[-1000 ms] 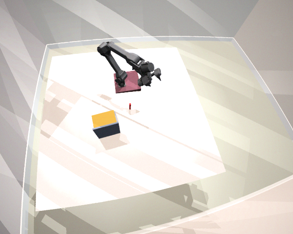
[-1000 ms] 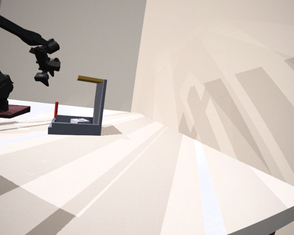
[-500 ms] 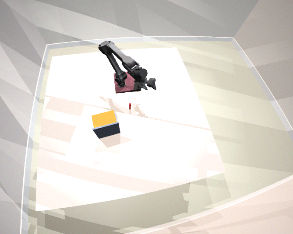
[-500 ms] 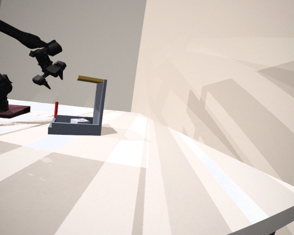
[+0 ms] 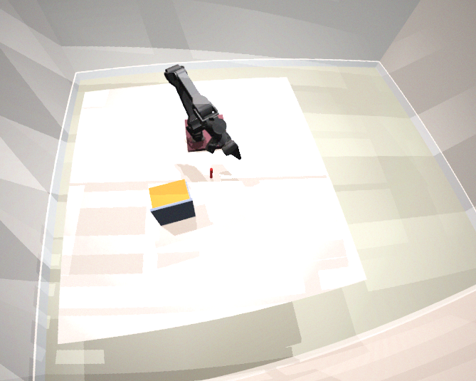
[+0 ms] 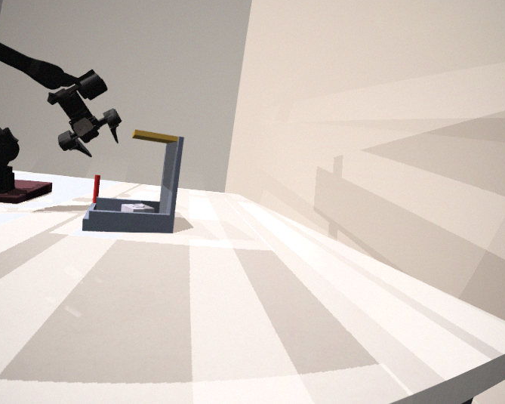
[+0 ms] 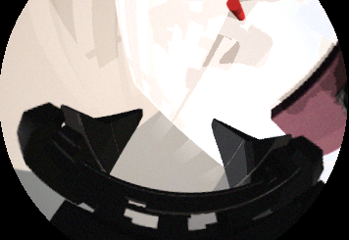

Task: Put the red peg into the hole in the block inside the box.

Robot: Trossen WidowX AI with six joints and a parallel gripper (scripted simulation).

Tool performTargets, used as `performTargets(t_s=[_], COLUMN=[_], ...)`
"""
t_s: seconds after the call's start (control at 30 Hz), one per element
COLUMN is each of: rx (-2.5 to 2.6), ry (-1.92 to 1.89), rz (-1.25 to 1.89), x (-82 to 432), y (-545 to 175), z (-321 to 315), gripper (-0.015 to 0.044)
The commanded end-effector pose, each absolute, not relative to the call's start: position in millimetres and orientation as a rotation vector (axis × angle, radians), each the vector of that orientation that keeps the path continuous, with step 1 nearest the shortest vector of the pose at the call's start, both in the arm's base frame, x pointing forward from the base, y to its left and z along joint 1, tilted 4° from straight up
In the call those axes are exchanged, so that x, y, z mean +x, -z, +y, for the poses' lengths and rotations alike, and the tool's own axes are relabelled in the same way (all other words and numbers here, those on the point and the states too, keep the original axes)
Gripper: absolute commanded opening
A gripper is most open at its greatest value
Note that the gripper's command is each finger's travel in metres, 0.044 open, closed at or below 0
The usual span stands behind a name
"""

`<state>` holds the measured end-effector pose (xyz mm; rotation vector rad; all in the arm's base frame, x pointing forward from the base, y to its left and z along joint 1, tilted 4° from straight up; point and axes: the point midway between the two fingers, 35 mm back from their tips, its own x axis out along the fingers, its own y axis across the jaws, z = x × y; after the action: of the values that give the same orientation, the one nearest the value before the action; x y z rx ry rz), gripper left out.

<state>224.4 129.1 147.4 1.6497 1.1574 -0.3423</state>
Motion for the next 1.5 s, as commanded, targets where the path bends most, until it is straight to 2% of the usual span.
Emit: performTargets(t_s=[0.0,1.17,1.43,1.47], rx=[1.758,2.771,2.772,2.772], ry=[0.414,0.923,0.923,0.923], rz=[1.121,0.502,0.502,0.502], x=[227.3,243.7,241.6,241.5], y=[-142.7,-118.0,-117.4,-117.4], z=[118.5,14.7,25.5,25.8], gripper=[0.0440,0.0440,0.0230,0.0220])
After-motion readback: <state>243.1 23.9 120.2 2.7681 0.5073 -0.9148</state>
